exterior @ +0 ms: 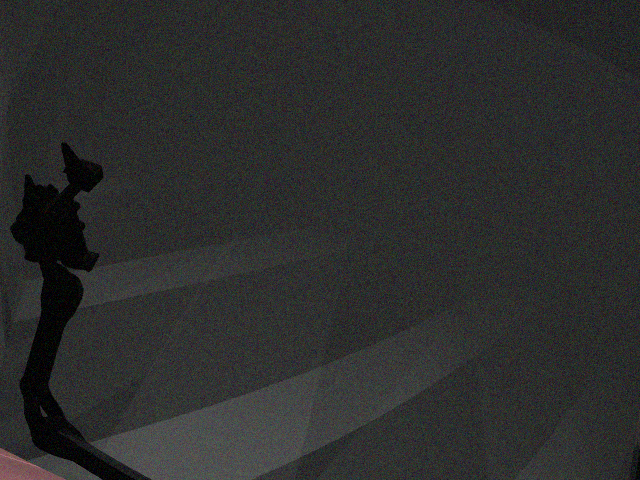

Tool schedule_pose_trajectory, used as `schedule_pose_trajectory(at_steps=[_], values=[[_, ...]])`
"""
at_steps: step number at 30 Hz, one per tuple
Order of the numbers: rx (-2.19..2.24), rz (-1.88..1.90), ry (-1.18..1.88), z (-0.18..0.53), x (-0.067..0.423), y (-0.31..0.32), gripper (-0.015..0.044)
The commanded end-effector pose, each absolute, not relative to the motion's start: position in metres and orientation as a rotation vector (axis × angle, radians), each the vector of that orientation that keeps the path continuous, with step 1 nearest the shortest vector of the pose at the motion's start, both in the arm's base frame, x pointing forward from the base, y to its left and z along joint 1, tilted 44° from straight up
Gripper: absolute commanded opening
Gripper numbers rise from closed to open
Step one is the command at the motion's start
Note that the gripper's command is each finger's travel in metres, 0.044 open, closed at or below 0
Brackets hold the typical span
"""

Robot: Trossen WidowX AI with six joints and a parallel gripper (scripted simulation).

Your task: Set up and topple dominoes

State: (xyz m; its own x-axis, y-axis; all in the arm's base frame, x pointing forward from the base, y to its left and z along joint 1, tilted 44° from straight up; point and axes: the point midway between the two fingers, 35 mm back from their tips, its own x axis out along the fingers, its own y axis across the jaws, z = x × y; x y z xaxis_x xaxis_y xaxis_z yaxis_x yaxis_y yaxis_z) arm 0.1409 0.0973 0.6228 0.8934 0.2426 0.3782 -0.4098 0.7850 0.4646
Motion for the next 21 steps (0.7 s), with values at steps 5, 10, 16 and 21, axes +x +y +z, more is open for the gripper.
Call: schedule_pose_trajectory(at_steps=[5, 10, 16, 21], values=[[0.474, 0.335, -0.299, 0.612, 0.149, 0.118, 0.0269], [0.268, 0.278, -0.252, 0.580, 0.176, 0.160, 0.0137], [0.086, 0.224, -0.146, 0.531, 0.218, 0.201, 0.0000], [-0.113, 0.166, -0.006, 0.474, 0.258, 0.224, 0.0000]])
